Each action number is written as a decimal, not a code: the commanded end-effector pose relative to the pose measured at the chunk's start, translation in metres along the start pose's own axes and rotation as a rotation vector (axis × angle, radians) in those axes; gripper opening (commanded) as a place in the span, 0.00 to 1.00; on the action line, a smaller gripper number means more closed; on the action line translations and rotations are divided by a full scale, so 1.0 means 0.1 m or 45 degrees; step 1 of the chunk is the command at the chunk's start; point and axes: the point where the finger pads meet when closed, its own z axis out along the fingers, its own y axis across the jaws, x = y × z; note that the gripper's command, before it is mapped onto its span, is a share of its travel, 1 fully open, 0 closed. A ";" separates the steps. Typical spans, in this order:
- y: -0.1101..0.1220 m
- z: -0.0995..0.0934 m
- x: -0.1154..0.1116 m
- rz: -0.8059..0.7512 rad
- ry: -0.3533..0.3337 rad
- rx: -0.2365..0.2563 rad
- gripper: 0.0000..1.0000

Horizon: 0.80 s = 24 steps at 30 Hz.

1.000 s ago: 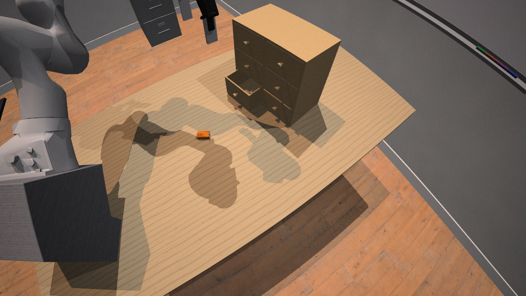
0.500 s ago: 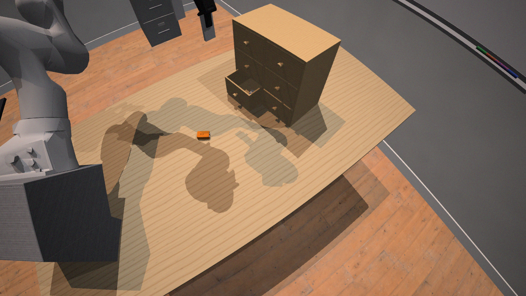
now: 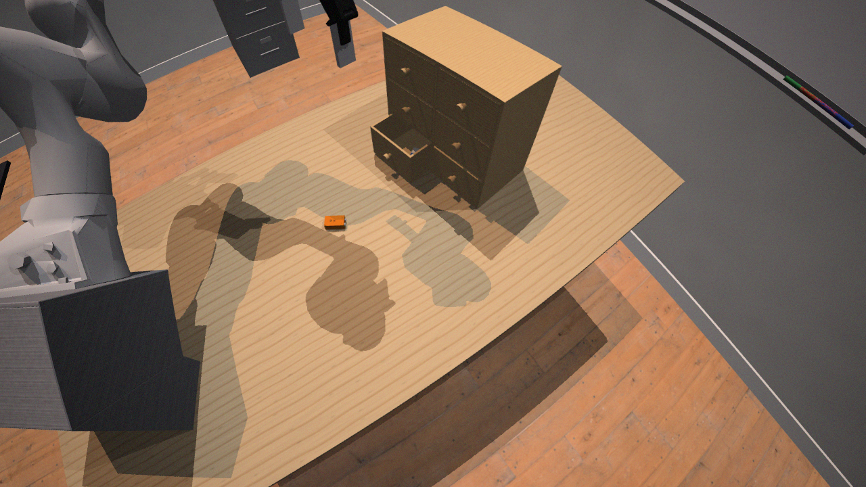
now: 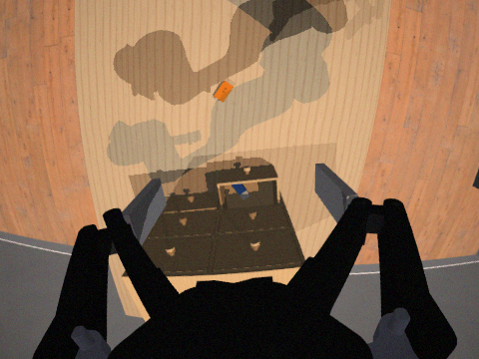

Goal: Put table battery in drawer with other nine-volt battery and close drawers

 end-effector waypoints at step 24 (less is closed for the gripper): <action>0.01 0.34 0.31 -0.008 0.001 -0.001 1.00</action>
